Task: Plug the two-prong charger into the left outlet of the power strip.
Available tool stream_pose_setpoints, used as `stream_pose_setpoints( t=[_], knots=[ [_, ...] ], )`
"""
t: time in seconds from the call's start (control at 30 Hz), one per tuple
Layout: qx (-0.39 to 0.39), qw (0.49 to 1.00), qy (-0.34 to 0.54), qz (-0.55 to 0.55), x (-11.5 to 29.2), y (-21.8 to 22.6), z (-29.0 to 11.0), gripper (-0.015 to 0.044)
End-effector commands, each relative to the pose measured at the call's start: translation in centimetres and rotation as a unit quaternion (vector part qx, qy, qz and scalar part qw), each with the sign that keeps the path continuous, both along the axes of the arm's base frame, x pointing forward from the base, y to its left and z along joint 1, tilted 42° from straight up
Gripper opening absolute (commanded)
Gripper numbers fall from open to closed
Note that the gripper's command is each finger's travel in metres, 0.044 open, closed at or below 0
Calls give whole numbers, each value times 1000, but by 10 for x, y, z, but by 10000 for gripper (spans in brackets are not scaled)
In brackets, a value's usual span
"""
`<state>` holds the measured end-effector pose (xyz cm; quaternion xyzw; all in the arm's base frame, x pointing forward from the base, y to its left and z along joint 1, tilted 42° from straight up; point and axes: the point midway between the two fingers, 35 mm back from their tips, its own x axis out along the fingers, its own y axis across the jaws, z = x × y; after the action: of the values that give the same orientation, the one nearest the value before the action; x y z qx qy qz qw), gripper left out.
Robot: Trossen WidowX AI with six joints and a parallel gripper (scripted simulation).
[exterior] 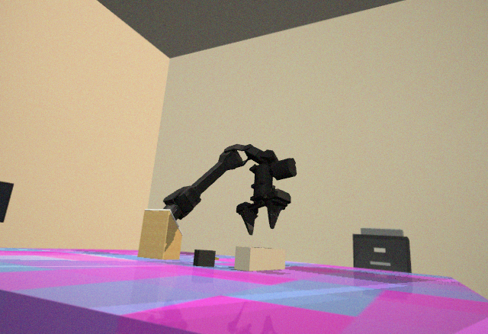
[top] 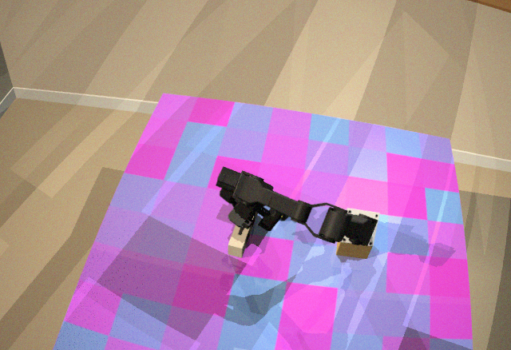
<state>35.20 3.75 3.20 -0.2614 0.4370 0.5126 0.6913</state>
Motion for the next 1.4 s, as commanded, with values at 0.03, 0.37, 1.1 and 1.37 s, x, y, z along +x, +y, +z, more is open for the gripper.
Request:
stream_pose_setpoints(
  t=[0.03,0.37,1.1,1.37],
  knots=[
    [5,1000,20,4,-13,-15,-20,440],
    [23,998,55,8,-42,-47,-56,440],
    [79,992,97,9,-97,-78,-106,440],
    [79,992,97,9,-98,-70,-114,440]
  ],
)
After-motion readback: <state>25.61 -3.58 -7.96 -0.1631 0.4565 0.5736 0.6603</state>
